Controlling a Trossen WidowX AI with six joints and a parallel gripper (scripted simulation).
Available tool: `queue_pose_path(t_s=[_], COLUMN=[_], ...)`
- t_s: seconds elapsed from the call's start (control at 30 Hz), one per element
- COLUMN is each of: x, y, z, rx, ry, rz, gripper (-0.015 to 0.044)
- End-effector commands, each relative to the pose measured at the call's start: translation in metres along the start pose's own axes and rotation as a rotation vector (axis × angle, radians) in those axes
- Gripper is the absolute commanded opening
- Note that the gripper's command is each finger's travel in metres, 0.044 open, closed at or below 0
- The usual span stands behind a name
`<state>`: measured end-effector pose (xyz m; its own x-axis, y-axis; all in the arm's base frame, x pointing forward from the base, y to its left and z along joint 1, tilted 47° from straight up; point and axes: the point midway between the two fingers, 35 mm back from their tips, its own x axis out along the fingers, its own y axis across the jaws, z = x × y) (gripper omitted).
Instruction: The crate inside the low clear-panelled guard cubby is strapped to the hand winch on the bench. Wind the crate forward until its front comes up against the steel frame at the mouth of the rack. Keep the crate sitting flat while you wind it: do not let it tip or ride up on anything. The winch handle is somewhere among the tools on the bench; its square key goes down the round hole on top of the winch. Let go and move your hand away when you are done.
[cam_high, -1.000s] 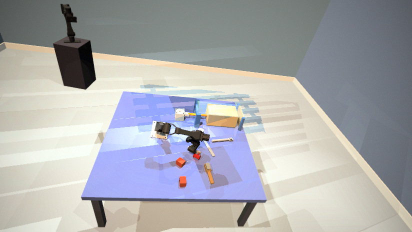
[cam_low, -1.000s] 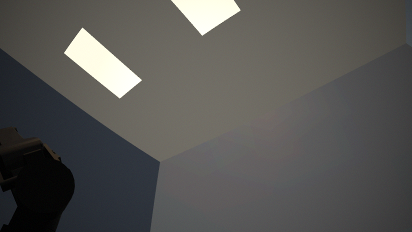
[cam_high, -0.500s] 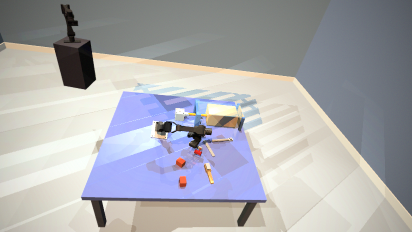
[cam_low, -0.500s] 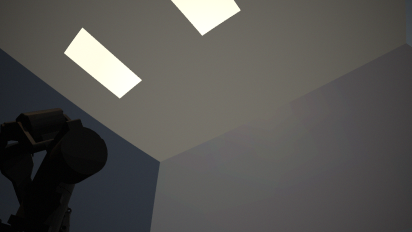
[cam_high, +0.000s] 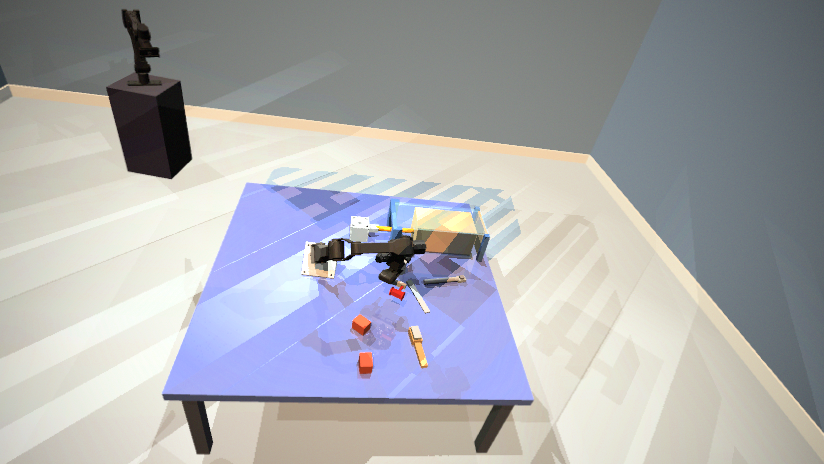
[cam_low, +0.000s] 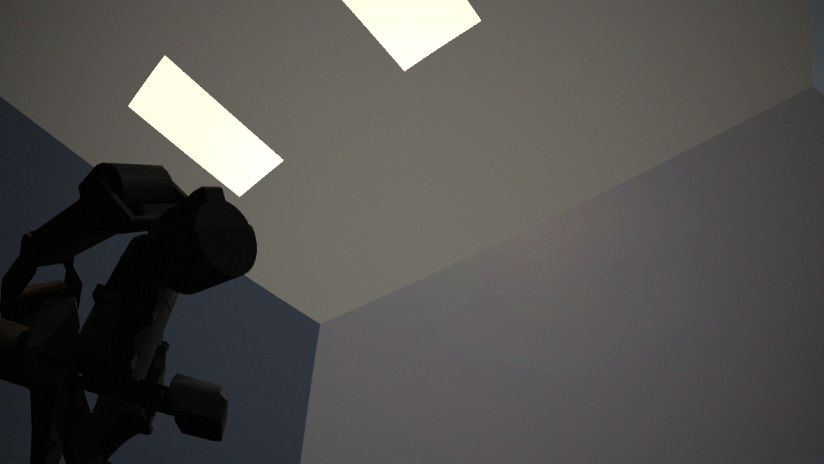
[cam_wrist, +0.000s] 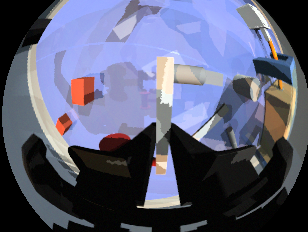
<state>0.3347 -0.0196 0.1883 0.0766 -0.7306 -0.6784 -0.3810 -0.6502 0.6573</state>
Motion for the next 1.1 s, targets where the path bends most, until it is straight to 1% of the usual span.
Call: queue_pose_path(t_s=[0.0, 0.5, 1.07], x=[-0.003, -0.013, -0.02], y=[-0.014, -0.073, -0.122], z=[0.006, 0.041, 0.092], rx=[0.056, 0.414, 0.83], ry=[0.001, -0.019, -0.064], rz=[-0.015, -0.06, -0.076], gripper=[0.0, 0.0, 0.0])
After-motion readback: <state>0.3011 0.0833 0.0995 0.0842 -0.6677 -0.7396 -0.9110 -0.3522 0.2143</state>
